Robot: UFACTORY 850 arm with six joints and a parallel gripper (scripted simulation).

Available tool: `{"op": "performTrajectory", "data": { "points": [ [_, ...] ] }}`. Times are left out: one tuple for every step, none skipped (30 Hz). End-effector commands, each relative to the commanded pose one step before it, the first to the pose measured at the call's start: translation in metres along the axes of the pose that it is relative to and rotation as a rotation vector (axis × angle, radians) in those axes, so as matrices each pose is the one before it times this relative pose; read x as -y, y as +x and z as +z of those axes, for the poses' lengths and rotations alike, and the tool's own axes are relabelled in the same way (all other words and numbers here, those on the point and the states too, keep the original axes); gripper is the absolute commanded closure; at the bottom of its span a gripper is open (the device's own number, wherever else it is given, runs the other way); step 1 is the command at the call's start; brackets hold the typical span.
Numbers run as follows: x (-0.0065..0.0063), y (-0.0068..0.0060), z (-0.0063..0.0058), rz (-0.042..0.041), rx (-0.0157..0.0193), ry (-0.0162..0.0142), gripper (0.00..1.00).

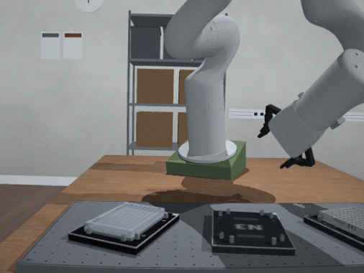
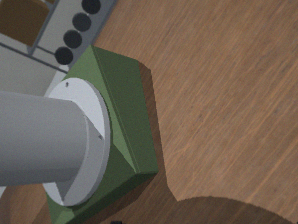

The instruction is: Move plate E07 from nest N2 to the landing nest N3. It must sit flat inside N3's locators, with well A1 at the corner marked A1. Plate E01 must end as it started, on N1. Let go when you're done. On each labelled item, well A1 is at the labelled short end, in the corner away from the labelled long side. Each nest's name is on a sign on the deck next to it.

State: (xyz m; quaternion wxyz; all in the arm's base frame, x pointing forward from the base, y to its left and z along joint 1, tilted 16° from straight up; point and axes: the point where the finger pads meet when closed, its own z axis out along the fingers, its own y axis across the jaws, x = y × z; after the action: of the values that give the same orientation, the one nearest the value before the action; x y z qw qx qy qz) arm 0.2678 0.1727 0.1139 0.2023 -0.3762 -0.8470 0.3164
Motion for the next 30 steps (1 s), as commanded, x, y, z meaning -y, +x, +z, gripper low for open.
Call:
{"op": "performTrajectory", "data": {
  "points": [
    [-0.00058, -0.00887, -0.00289, 0.09469, -0.00606, -0.04789, 0.0],
    [-0.00045, -0.00482, -0.00124, 0.03025, -0.00523, -0.01302, 0.0],
    [-0.00062, -0.0048, -0.00127, 0.03025, -0.00525, -0.01302, 0.0],
    [-0.00056, -0.0034, -0.00092, 0.03024, -0.00525, -0.01302, 0.0],
    [-0.00078, -0.00478, -0.00128, 0.03033, -0.00584, -0.01255, 0.0],
    [-0.00094, -0.00475, -0.00129, 0.03033, -0.00584, -0.01255, 0.0],
    [-0.00082, -0.00352, -0.00098, 0.03033, -0.00584, -0.01255, 0.0],
    [-0.00001, 0.0, 0.0, 0.03032, -0.00585, -0.01255, 0.0],
    [0.0, 0.0, 0.0, 0.01206, -0.00232, -0.00499, 0.0],
    [-0.00131, -0.00465, -0.00131, 0.03045, -0.00658, -0.01189, 0.0],
    [-0.00146, -0.0046, -0.00133, 0.03045, -0.00658, -0.01189, 0.0],
    [-0.00127, -0.00357, -0.00105, 0.03045, -0.00658, -0.01189, 0.0],
    [0.0, 0.0, 0.0, 0.02218, -0.0048, -0.00866, 0.0],
    [-0.00171, -0.00451, -0.00134, 0.03054, -0.00715, -0.01131, 0.0],
    [-0.00186, -0.00445, -0.00135, 0.03054, -0.00715, -0.01131, 0.0],
    [-0.00166, -0.0036, -0.00112, 0.03054, -0.00716, -0.0113, 0.0],
    [0.0, 0.0, 0.0, 0.0, 0.0, 0.0, 0.0],
    [0.0, 0.0, 0.0, 0.0, 0.0, 0.0, 0.0],
    [-0.00199, -0.00439, -0.00135, 0.03061, -0.00759, -0.01082, 0.0],
    [-0.00214, -0.00432, -0.00137, 0.03061, -0.0076, -0.01082, 0.0],
    [-0.00197, -0.00364, -0.00119, 0.03061, -0.0076, -0.01082, 0.0],
    [-0.00001, 0.0, 0.0, 0.0306, -0.00761, -0.01081, 0.0],
    [-0.0024, -0.00417, -0.00139, 0.03069, -0.0081, -0.01021, 0.0],
    [-0.00254, -0.00408, -0.0014, 0.03069, -0.0081, -0.01021, 0.0],
    [-0.00241, -0.00359, -0.00126, 0.03069, -0.0081, -0.01021, 0.0],
    [-0.00001, 0.0, 0.0, 0.03068, -0.00811, -0.0102, 0.0],
    [0.0, 0.0, 0.0, 0.0088, -0.00232, -0.00293, 0.0],
    [-0.00282, -0.00388, -0.00142, 0.03077, -0.00859, -0.00954, 0.0],
    [-0.00296, -0.00378, -0.00142, 0.03077, -0.00859, -0.00954, 0.0],
    [-0.00289, -0.00345, -0.00134, 0.03077, -0.00859, -0.00954, 0.0]
  ]
}}
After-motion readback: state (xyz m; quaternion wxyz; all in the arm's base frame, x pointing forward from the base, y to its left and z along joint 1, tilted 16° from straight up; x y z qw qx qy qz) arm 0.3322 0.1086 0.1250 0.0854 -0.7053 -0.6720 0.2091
